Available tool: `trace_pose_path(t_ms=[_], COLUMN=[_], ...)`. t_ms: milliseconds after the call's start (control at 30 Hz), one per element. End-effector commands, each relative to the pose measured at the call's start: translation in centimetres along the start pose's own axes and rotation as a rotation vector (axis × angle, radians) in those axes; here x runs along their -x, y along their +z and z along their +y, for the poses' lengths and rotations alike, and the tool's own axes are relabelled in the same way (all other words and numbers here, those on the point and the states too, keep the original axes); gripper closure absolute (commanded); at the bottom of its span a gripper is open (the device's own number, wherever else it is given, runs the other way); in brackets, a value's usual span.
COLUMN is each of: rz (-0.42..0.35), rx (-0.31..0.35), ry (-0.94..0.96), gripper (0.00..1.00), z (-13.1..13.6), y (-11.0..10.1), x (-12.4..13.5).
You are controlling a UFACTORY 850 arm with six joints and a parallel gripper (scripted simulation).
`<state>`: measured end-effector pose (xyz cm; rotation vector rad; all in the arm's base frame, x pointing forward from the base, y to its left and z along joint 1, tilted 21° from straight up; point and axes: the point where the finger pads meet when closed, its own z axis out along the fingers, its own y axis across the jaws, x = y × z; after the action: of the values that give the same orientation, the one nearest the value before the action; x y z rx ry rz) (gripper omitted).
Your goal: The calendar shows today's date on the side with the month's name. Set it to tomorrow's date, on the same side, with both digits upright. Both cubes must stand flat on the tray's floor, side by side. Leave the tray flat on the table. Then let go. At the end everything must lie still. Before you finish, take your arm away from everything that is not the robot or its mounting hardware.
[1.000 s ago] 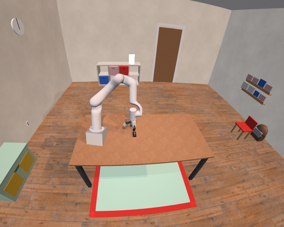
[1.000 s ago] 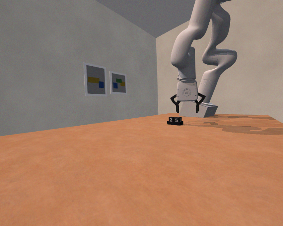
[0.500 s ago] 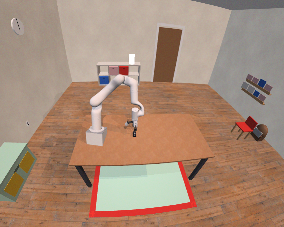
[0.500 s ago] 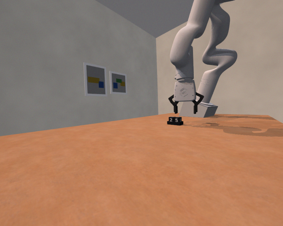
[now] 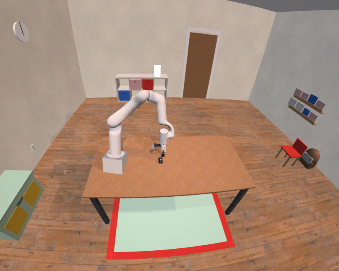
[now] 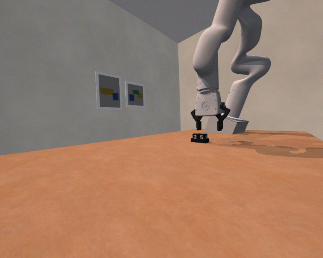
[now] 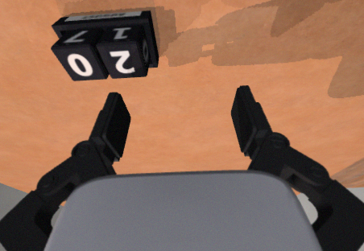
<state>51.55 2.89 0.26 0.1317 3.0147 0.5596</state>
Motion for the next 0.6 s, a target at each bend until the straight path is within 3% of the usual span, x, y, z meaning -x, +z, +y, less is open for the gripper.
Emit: trace_pose_path(t_ms=[0, 200, 333, 567], rz=[0.001, 0.001, 0.001, 0.001], rx=[0.0, 0.0, 0.0, 0.0], ry=[0.048, 0.256, 0.256, 0.273], gripper=[0.0, 0.0, 0.0, 0.0], z=[0.0, 0.0, -0.1, -0.1], y=[-0.1, 0.0, 0.1, 0.1], x=[0.2, 0.5, 2.5, 2.6])
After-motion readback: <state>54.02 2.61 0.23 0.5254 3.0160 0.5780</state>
